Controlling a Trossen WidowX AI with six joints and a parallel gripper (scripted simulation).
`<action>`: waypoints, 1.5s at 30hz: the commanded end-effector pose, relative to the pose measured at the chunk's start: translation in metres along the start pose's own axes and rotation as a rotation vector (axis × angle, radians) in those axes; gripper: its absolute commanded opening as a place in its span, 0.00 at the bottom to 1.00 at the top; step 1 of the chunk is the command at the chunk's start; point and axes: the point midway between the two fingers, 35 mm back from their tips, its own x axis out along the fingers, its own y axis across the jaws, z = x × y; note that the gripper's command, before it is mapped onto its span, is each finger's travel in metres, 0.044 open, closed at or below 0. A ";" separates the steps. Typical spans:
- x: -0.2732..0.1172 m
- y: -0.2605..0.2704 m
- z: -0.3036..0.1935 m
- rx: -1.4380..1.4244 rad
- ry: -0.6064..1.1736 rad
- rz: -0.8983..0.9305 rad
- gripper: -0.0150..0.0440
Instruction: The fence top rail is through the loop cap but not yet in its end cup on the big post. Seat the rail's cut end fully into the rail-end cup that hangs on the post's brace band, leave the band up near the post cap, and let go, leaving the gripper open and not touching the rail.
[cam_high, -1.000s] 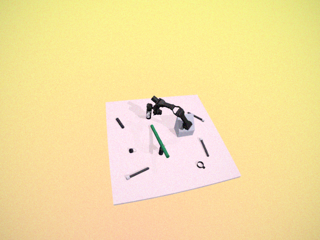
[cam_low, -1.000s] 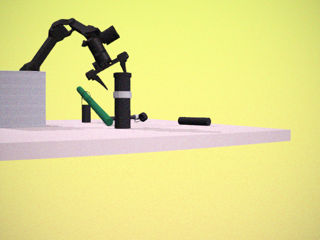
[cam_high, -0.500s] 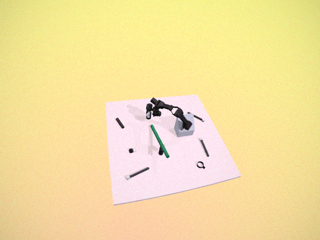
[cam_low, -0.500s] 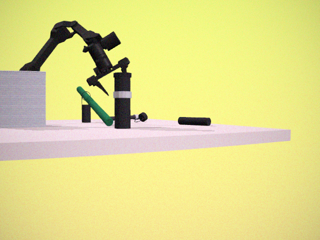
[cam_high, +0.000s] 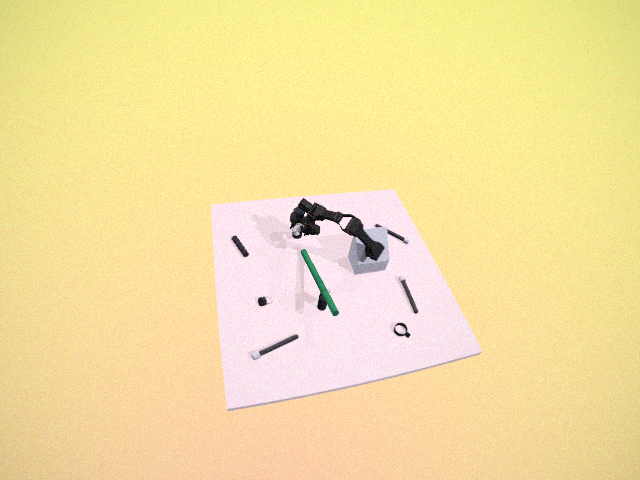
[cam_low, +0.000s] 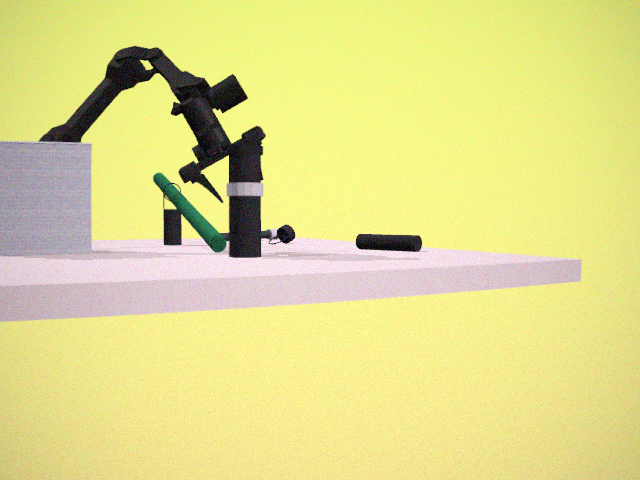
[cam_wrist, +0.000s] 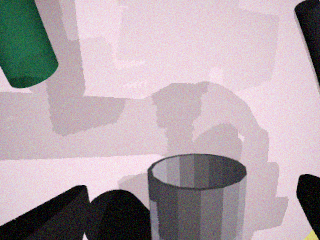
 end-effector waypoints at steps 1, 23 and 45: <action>0.007 -0.001 -0.001 0.001 0.003 -0.003 1.00; 0.034 0.000 0.001 0.001 0.000 -0.004 0.73; 0.030 0.007 0.000 -0.074 -0.043 -0.003 0.25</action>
